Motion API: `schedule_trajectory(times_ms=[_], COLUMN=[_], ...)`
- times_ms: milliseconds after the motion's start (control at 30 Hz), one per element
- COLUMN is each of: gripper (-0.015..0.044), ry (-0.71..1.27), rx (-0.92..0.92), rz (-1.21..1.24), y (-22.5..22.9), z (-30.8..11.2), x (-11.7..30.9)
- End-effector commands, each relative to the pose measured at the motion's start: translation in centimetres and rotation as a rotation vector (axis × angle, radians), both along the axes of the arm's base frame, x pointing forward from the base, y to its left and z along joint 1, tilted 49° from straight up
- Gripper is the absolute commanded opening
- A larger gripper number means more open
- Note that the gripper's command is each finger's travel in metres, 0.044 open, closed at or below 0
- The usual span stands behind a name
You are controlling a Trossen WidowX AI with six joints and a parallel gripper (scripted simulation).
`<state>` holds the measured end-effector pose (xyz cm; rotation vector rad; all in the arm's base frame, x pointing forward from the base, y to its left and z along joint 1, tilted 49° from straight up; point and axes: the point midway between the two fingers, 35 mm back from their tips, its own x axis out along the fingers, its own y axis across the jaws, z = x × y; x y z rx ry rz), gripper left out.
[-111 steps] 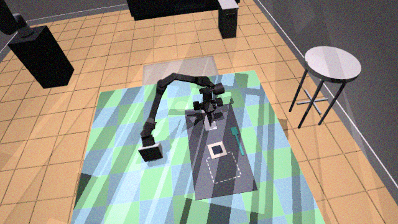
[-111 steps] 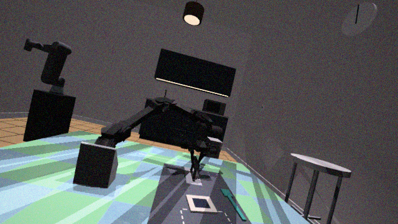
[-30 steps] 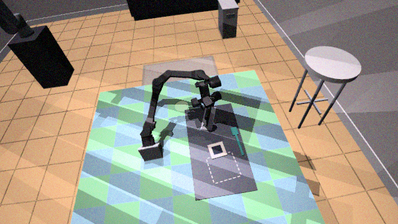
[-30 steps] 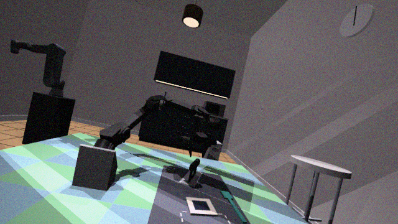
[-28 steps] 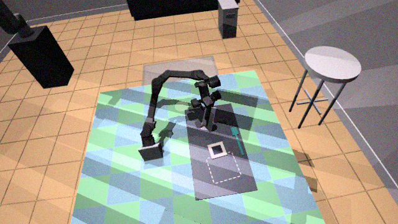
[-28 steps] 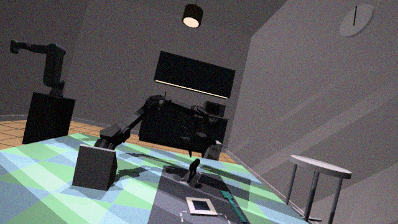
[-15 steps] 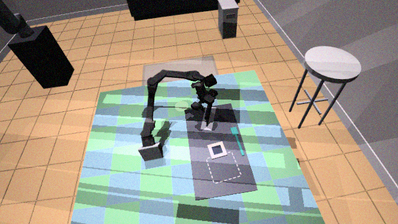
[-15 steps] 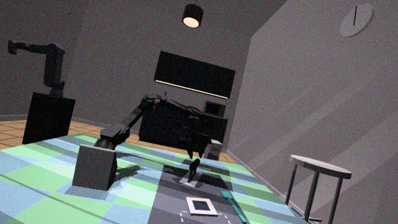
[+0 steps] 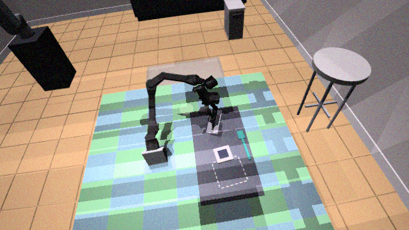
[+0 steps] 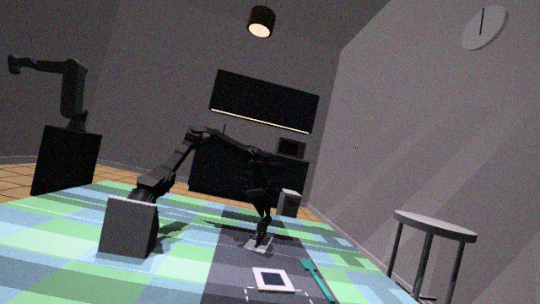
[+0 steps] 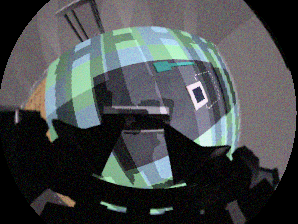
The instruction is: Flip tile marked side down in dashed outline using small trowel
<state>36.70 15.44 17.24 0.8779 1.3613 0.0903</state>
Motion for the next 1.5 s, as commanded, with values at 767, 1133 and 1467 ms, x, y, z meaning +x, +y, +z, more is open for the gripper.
schedule_trajectory(times_ms=[767, 1133, 1467], gripper=[0.0300, 0.0300, 0.0300], ry=[-0.604, -0.832, -1.017], rx=[-0.333, -0.526, -0.720], rz=[0.543, 0.755, 0.938], y=[1.6, 1.6, 1.4], z=[-0.6, -1.1, -1.5], x=[-1.7, -2.5, -3.3])
